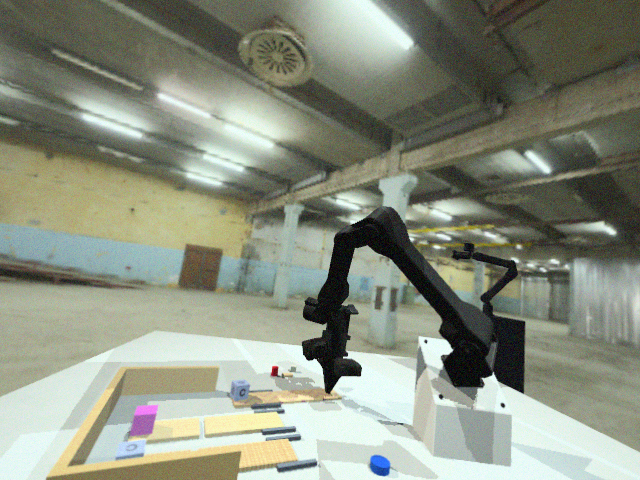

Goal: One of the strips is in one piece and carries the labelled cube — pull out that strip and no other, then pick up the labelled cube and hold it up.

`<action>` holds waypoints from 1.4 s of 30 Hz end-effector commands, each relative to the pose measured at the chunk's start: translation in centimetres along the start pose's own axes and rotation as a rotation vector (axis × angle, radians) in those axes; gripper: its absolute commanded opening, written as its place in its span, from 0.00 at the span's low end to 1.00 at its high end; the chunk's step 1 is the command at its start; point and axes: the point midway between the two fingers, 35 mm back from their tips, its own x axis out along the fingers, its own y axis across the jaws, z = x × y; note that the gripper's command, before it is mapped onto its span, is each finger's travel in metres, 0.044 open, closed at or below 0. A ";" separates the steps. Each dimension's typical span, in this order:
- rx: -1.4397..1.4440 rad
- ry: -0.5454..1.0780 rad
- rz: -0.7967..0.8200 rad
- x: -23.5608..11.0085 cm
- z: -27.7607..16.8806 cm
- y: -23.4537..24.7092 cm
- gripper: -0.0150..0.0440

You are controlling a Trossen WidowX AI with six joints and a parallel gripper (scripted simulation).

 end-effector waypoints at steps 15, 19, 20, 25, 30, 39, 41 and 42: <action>0.010 0.025 0.011 -4.2 0.2 -0.2 0.25; -0.186 0.022 0.014 -4.1 1.9 -0.2 0.43; -0.224 0.022 0.015 -4.1 2.4 -0.1 0.48; -0.237 0.021 0.016 -4.1 3.7 0.1 0.70; -0.237 0.020 0.016 -4.1 5.4 0.2 0.92; -0.238 0.019 0.017 -4.3 8.3 0.4 1.00; -0.238 0.019 0.017 -4.3 8.9 0.4 1.00; -0.238 0.018 0.017 -4.4 9.3 0.4 1.00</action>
